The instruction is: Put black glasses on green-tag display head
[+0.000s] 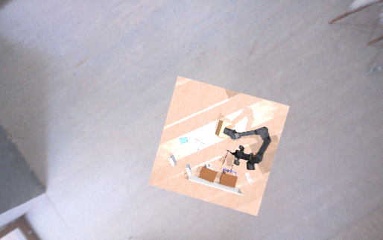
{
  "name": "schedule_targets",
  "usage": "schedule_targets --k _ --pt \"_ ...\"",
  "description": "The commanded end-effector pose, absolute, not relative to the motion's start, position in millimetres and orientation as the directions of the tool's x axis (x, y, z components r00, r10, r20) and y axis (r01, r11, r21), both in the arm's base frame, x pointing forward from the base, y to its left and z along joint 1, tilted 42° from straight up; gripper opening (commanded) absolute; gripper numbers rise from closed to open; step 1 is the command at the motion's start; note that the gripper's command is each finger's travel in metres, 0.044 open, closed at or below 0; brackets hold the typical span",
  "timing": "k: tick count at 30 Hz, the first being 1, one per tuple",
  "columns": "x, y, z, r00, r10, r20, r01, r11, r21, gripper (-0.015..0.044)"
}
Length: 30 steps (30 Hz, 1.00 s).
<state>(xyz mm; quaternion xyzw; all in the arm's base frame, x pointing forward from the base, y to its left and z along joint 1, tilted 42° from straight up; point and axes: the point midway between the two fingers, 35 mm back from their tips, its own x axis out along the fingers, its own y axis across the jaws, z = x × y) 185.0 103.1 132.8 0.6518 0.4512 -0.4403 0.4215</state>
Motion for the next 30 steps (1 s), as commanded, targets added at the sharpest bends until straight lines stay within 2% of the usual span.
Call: schedule_targets --k 1,17,30 --pt "193.9 101.5 124.5 0.156 0.232 -0.96 0.974 -0.197 0.111 0.0" --pt "223.6 82.2 84.8 -0.022 0.356 -0.934 0.998 -0.046 -0.041 0.0" --pt "243.4 57.8 52.3 -0.088 0.514 -0.853 0.996 0.042 -0.077 0.0"
